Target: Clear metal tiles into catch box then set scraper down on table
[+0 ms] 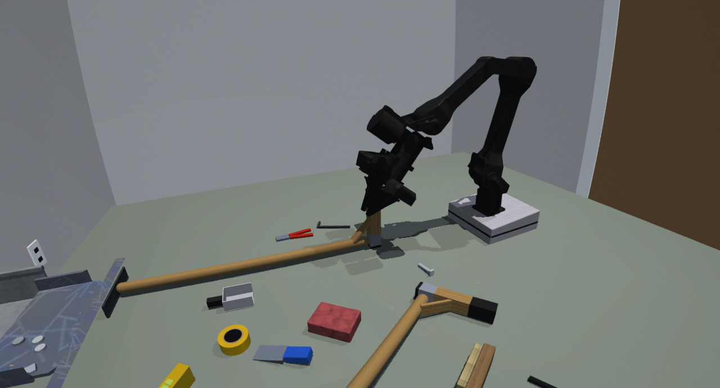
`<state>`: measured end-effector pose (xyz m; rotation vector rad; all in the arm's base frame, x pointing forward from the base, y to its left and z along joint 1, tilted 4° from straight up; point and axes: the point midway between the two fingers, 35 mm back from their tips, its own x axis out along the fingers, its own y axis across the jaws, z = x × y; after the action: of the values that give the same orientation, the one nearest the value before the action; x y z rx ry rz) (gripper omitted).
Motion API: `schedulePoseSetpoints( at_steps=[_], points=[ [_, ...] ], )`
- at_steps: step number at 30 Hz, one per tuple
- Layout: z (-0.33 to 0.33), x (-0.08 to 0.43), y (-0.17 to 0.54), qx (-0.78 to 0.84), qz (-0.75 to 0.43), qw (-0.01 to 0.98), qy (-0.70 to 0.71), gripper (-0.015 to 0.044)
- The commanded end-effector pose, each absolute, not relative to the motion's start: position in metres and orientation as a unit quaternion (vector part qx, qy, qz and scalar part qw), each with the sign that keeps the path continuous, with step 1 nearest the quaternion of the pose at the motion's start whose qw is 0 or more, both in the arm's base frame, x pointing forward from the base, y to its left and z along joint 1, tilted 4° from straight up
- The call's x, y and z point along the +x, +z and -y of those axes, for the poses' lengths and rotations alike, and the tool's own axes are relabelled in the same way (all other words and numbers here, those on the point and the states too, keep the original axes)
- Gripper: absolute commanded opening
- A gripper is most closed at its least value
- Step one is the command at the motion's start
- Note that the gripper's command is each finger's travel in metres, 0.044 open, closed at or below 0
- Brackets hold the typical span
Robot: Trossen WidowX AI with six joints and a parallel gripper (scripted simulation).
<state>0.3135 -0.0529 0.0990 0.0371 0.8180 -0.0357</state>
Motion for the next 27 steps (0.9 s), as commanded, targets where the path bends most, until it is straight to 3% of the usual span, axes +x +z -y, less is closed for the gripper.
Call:
schedulePoseSetpoints(
  at_steps=[1, 27],
  points=[
    [0.046, 0.314, 0.100, 0.017, -0.397, 0.917, -0.014, 0.0000],
    [0.011, 0.313, 0.100, 0.017, -0.400, 0.916, -0.011, 0.0000]
  ],
)
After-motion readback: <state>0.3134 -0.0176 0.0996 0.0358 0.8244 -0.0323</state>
